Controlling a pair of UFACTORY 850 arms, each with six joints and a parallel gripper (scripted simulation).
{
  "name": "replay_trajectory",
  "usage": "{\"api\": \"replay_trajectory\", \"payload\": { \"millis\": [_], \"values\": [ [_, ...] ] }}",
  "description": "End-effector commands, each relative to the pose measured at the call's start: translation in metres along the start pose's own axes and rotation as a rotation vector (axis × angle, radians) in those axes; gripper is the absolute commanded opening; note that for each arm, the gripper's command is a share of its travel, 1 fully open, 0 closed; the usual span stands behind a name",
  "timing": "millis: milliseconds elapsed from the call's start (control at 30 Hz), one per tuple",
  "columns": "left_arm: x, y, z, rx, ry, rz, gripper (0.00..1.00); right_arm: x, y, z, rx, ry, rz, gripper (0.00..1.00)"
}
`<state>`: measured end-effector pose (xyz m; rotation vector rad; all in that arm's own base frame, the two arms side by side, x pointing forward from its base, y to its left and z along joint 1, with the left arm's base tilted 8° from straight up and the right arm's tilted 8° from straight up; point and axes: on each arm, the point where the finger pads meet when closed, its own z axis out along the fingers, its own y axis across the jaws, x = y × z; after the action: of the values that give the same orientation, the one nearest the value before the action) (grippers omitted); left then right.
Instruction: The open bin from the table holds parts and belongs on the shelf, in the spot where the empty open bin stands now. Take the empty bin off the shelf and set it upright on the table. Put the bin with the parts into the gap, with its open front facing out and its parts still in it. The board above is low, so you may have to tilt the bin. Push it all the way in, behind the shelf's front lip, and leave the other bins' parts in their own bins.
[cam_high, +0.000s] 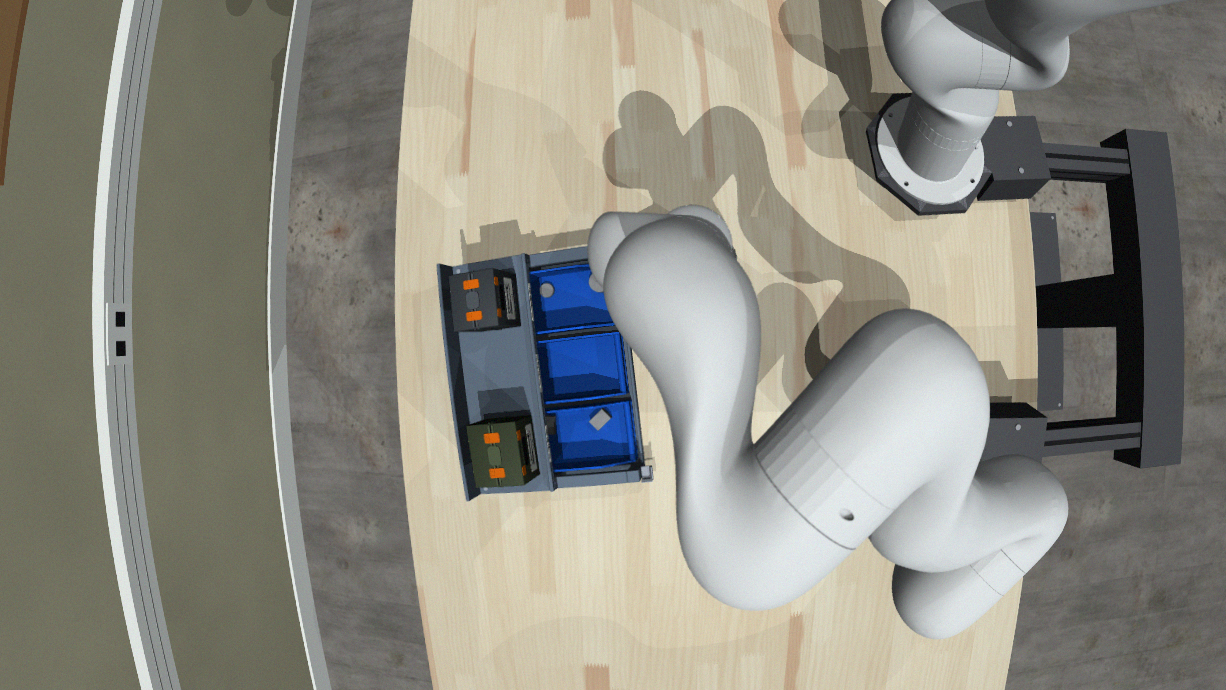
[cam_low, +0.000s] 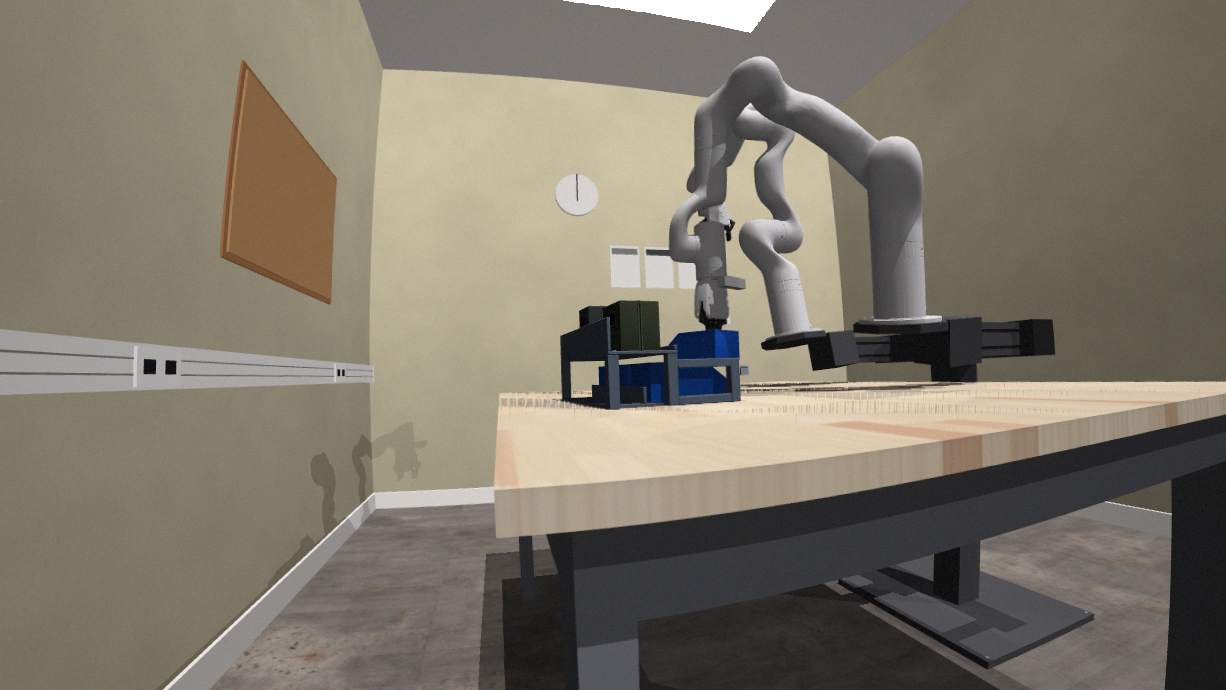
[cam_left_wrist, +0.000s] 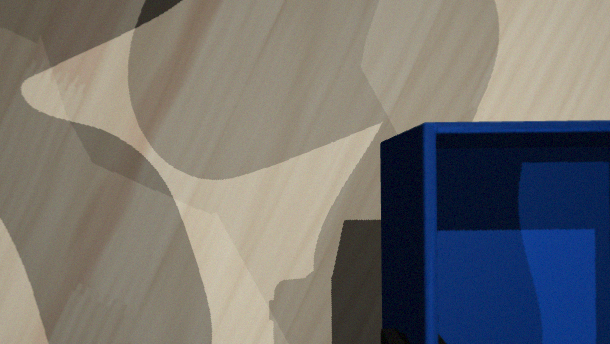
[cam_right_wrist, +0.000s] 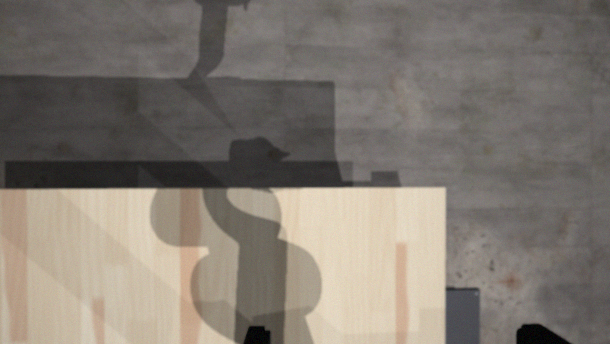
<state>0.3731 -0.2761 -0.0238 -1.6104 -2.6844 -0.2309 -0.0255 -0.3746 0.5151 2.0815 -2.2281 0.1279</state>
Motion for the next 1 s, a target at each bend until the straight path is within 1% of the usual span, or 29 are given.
{"api": "replay_trajectory", "payload": {
  "millis": [0,267,333,833,900,967],
  "values": [
    [0.0008,0.0017,-0.0006,0.008,0.005,0.086,0.00,0.0004,0.0000,-0.0009,0.000,0.002,0.000,1.00],
    [0.0037,0.0043,-0.0006,0.008,0.004,0.250,0.00,0.0004,0.0000,-0.0009,0.000,0.002,0.000,1.00],
    [0.0037,0.0043,-0.0006,0.008,0.004,0.250,0.00,0.0004,0.0000,-0.0009,0.000,0.002,0.000,1.00],
    [0.0094,0.0094,-0.0006,0.009,0.003,0.568,0.00,0.0004,0.0000,-0.0009,0.000,0.002,0.000,1.00],
    [0.0094,0.0094,-0.0006,0.009,0.003,0.568,0.00,0.0004,0.0000,-0.0009,0.000,0.002,0.000,1.00],
    [0.0102,0.0101,-0.0006,0.009,0.003,0.611,0.00,0.0004,0.0000,-0.0009,0.000,0.002,0.000,1.00]
  ]
}}
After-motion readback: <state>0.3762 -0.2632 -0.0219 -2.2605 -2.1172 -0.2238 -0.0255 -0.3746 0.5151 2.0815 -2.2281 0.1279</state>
